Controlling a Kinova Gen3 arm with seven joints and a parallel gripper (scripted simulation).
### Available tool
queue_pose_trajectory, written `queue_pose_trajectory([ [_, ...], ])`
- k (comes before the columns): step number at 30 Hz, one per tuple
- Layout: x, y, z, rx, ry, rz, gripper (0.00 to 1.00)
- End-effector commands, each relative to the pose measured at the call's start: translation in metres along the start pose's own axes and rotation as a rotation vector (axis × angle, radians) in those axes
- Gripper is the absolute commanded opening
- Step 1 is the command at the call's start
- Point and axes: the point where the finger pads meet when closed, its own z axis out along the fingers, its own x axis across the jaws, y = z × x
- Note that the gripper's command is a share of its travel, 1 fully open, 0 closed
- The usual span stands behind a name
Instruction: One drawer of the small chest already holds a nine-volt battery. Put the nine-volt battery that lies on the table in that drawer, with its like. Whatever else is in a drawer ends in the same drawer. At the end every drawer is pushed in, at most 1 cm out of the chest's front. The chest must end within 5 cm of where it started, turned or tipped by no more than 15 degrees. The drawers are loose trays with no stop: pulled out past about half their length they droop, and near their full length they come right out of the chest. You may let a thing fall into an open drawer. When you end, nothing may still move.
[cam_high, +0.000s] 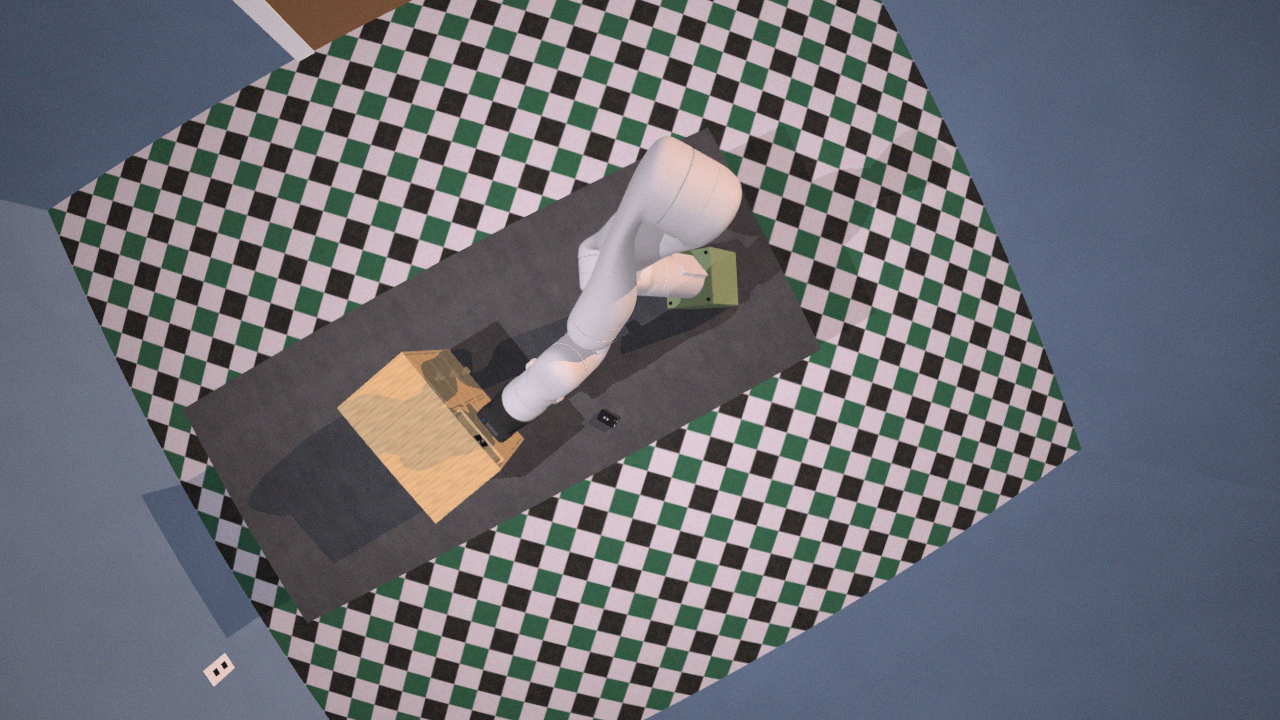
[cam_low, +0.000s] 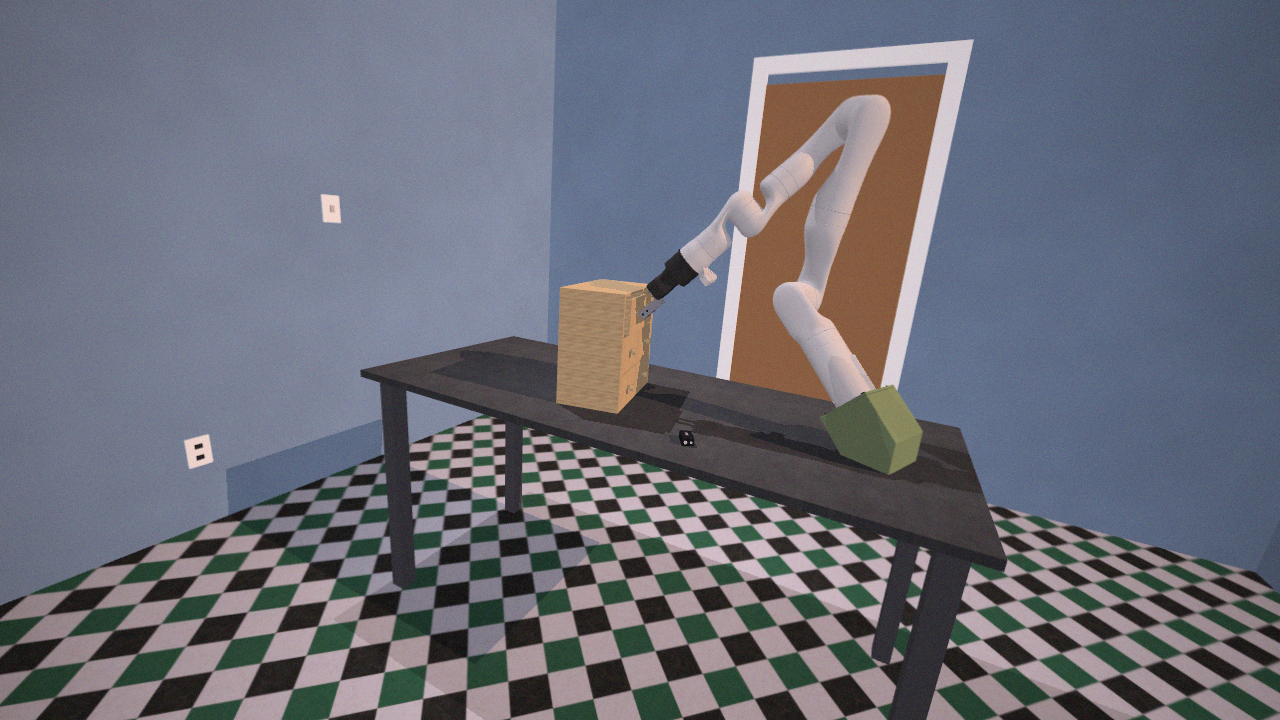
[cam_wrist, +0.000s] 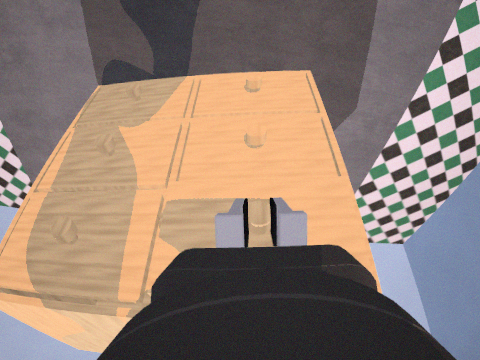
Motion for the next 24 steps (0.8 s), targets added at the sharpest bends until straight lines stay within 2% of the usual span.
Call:
queue_pose_trajectory([
  [1, 0.0008, -0.0012, -0.0018, -0.001, 0.003, -0.002, 0.37],
  [24, 0.0007, -0.0107, -0.0113, -0.001, 0.003, -0.002, 0.37],
])
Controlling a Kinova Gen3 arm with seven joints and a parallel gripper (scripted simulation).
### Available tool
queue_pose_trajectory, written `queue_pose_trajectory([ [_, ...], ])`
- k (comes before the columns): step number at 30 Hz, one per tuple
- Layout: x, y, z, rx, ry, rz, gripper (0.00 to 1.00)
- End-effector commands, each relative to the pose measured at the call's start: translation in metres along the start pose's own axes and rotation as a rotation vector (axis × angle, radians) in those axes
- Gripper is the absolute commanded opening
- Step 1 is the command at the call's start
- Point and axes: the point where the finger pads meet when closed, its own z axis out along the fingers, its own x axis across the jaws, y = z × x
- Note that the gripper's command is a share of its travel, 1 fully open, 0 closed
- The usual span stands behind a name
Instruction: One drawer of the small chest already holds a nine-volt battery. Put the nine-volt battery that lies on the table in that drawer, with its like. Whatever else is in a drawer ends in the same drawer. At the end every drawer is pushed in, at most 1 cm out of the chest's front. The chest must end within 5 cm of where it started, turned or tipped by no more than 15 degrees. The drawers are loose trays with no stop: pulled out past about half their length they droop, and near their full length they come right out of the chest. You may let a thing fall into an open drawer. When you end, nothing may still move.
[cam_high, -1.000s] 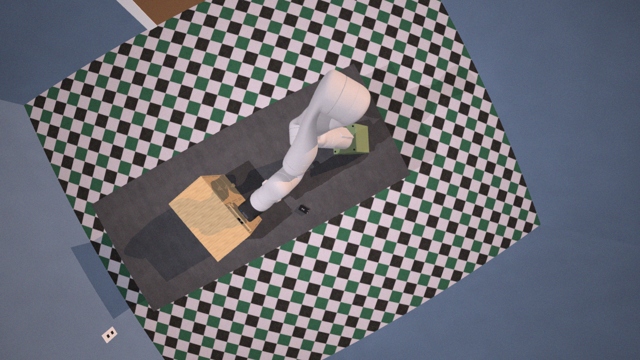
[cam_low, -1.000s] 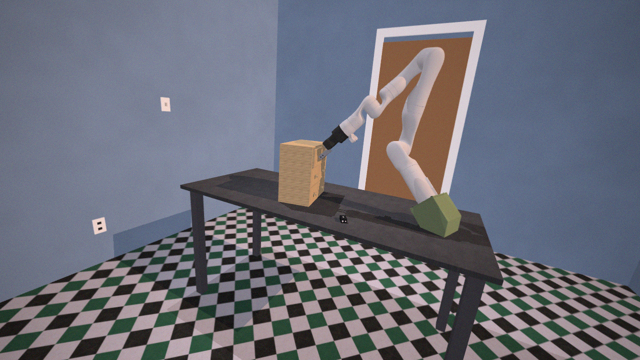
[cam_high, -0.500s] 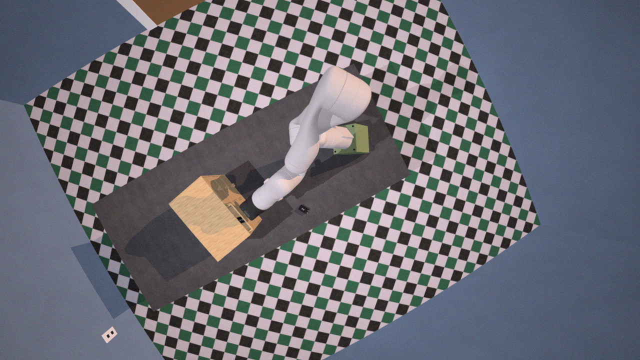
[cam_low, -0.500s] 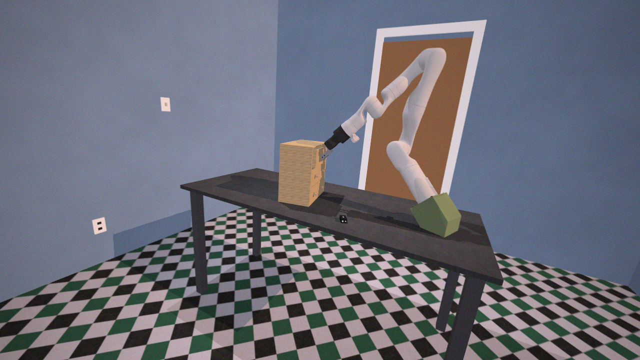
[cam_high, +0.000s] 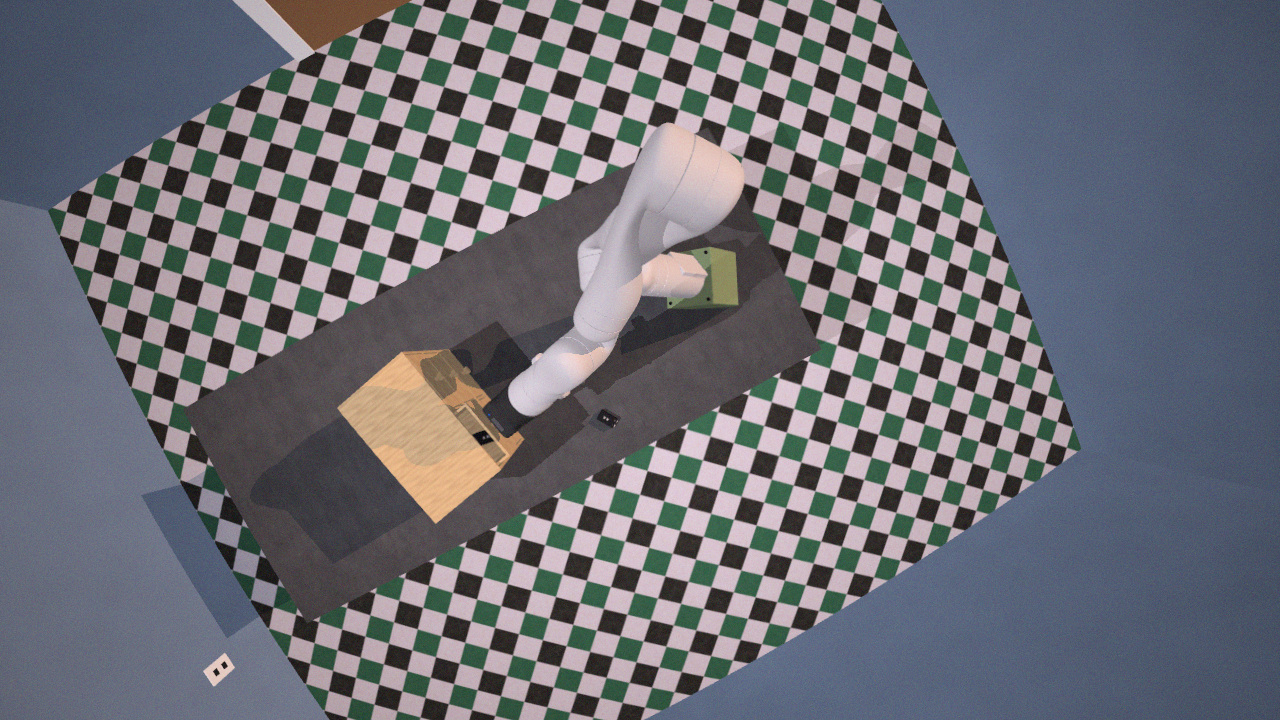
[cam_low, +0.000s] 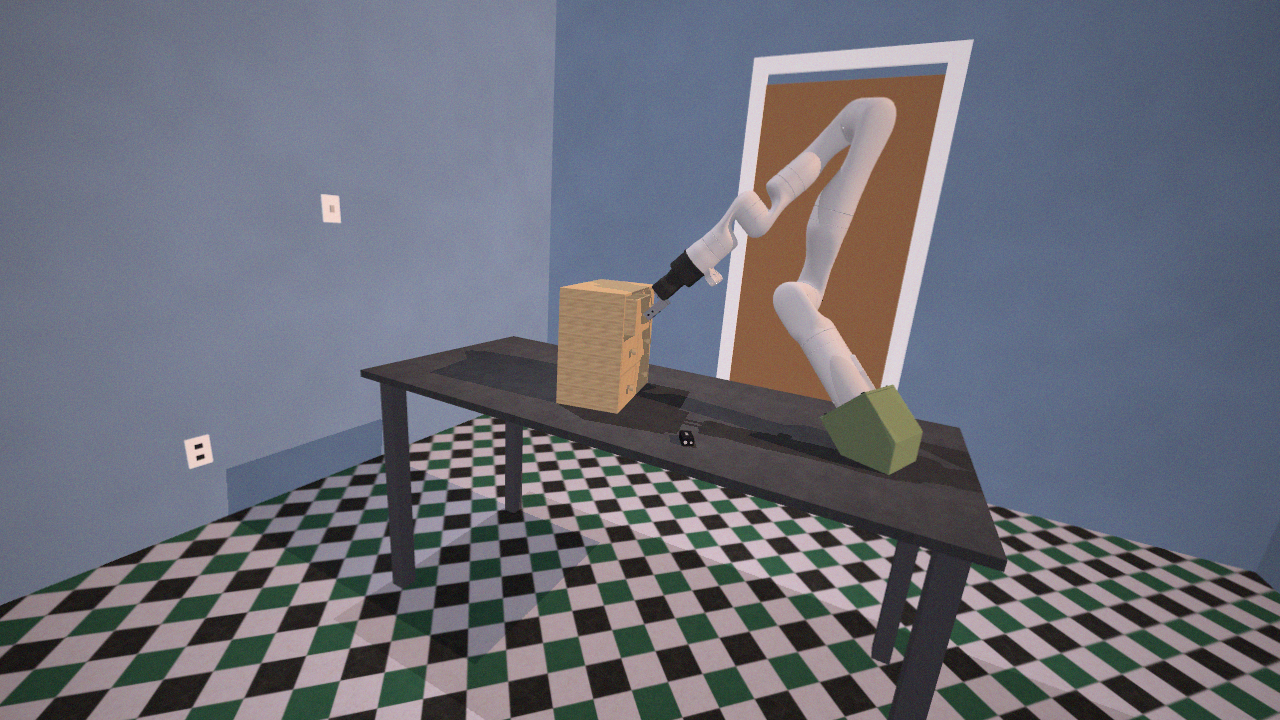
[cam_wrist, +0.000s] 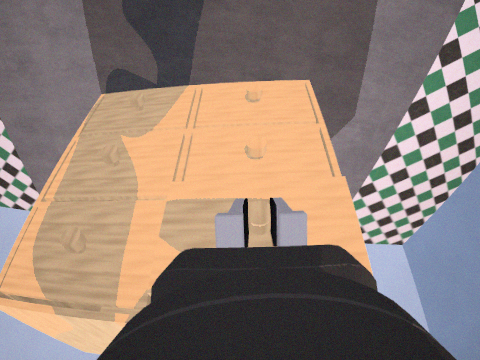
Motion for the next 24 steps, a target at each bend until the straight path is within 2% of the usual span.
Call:
queue_pose_trajectory([
  [1, 0.001, -0.001, -0.002, -0.001, 0.003, -0.001, 0.37],
  [24, 0.001, -0.012, -0.013, -0.001, 0.003, -0.001, 0.37],
])
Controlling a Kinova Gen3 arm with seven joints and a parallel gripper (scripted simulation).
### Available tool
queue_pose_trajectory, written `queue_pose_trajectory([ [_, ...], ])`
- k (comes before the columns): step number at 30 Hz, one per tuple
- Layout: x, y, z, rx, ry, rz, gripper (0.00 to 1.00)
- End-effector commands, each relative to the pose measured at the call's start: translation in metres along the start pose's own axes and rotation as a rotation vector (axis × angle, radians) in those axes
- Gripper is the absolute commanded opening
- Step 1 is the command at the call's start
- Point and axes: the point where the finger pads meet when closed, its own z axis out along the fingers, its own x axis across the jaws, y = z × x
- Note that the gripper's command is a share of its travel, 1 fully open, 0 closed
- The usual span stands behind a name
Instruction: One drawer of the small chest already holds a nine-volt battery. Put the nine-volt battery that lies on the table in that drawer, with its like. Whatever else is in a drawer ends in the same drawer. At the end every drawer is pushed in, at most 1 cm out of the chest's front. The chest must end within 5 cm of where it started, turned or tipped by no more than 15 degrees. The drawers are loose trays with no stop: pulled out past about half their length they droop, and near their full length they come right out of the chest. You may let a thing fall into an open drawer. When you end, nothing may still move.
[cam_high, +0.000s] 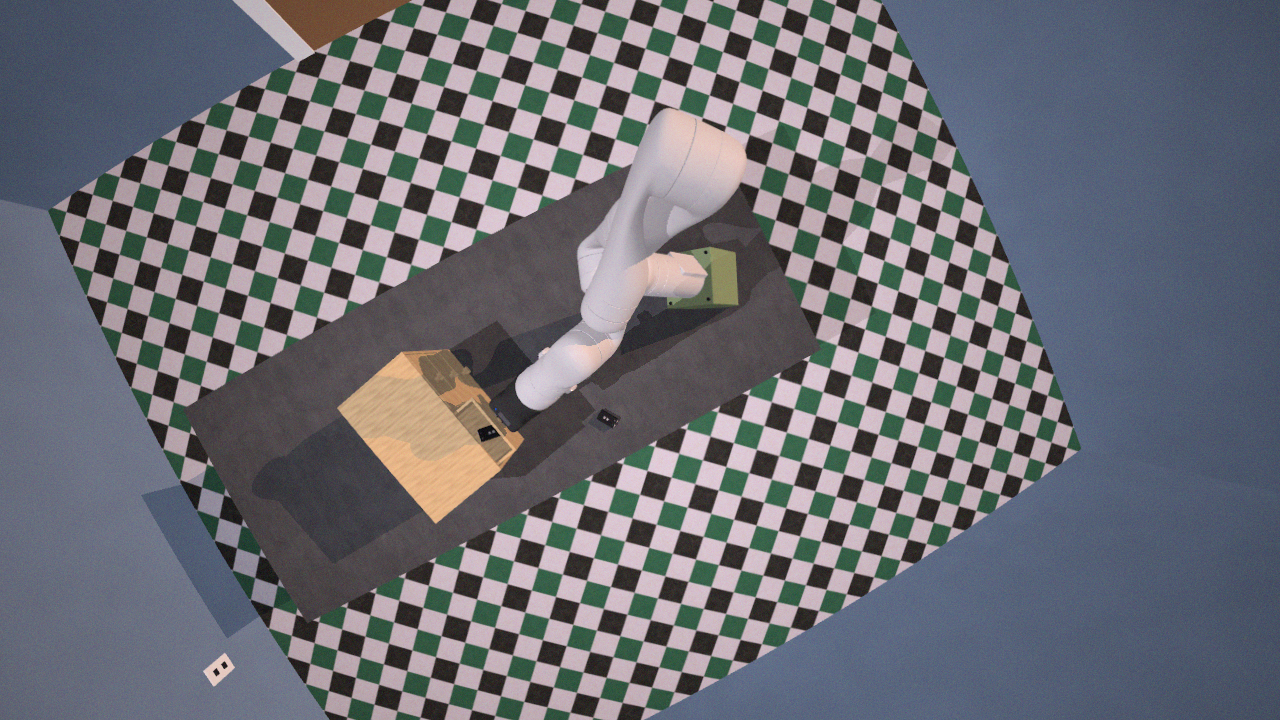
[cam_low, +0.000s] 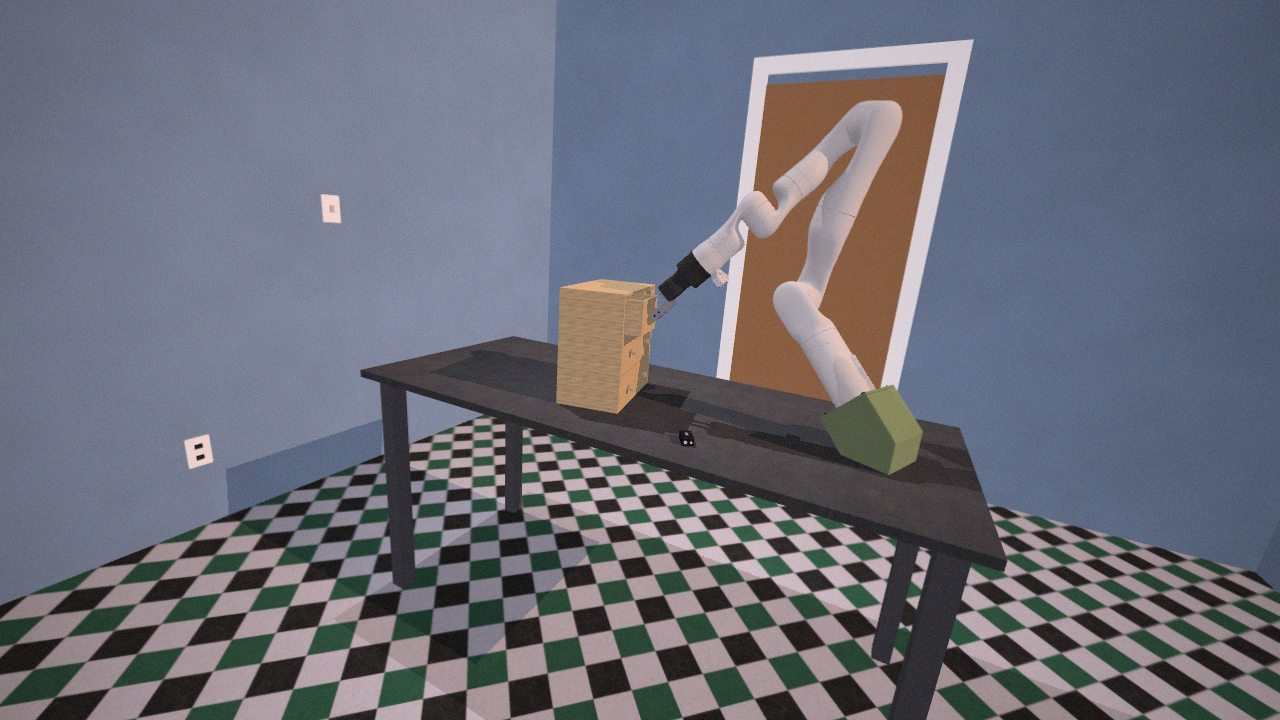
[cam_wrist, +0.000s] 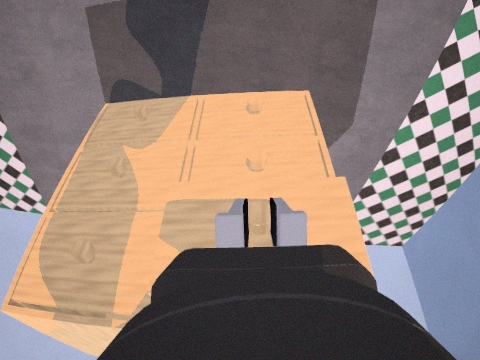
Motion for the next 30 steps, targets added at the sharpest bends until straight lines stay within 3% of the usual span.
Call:
queue_pose_trajectory([
  [1, 0.0010, -0.0009, -0.0020, -0.002, 0.004, -0.002, 0.37],
  [30, 0.0009, -0.0103, -0.0114, -0.002, 0.004, -0.002, 0.37],
])
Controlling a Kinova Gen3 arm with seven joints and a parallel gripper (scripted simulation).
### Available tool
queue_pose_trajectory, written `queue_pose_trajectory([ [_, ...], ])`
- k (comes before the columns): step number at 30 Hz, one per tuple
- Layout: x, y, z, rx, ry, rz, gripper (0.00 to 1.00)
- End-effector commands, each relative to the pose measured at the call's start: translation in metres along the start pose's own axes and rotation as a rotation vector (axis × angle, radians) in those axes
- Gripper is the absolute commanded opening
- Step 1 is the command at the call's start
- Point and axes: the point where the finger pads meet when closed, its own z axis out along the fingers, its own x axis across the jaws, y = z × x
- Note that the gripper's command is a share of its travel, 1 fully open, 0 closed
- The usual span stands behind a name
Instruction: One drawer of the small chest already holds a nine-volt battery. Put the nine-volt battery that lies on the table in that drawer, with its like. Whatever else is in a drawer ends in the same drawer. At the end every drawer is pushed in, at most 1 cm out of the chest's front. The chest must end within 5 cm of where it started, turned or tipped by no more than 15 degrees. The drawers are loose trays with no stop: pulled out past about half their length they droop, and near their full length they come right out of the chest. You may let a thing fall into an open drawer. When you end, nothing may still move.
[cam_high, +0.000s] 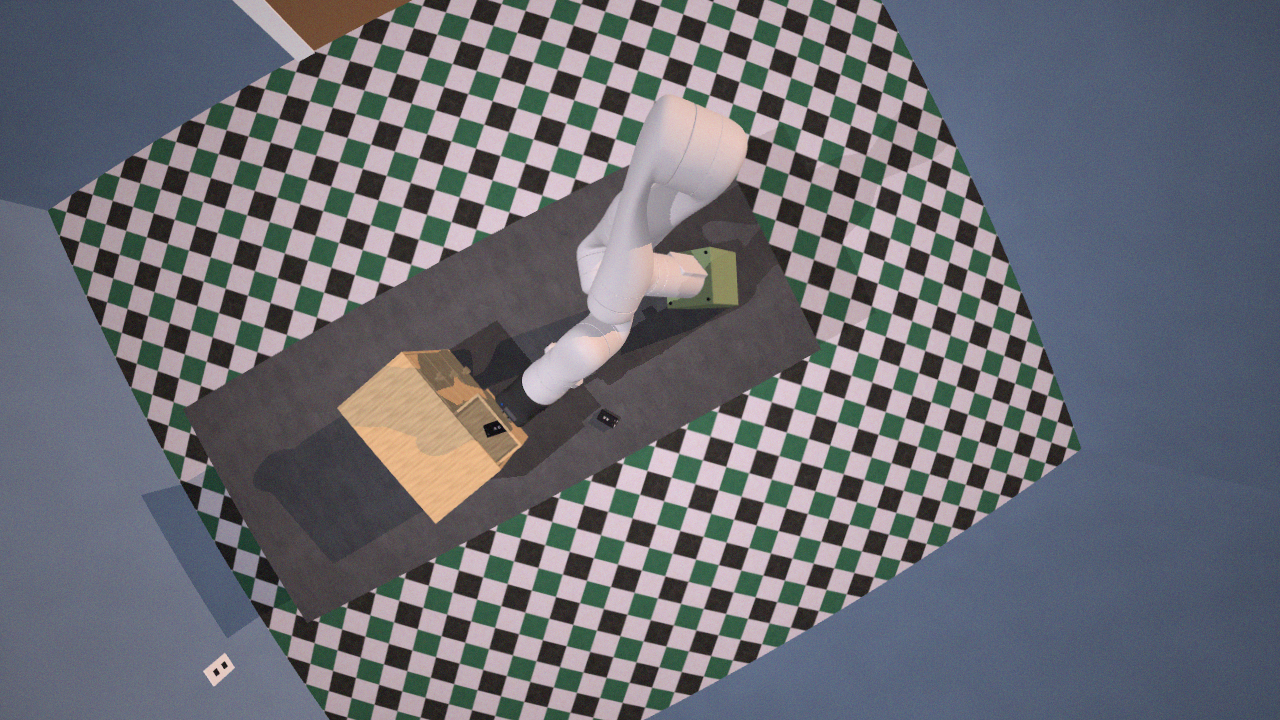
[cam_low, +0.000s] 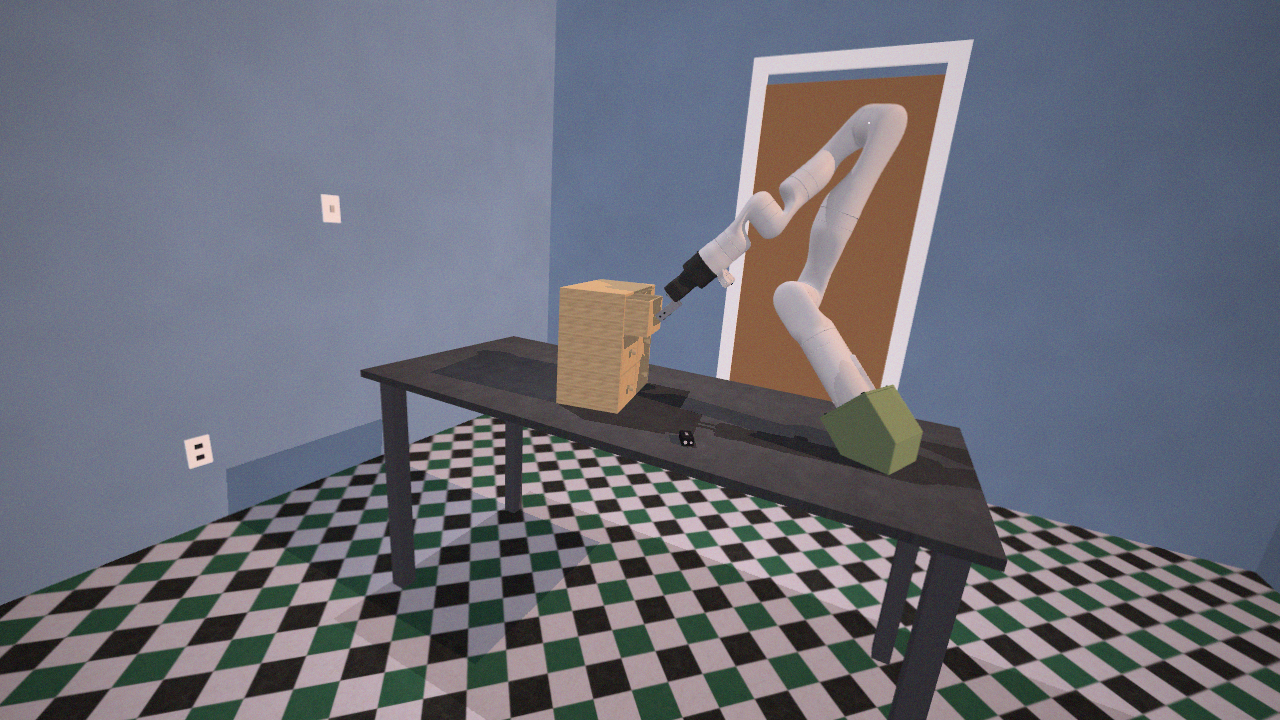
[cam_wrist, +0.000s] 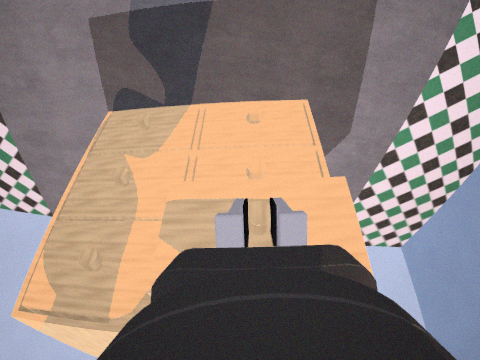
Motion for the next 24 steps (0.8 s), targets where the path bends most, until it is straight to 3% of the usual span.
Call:
queue_pose_trajectory([
  [1, 0.0007, -0.0002, -0.0012, -0.002, 0.003, -0.001, 0.37],
  [24, 0.0007, -0.0035, -0.0045, -0.002, 0.003, -0.001, 0.37],
])
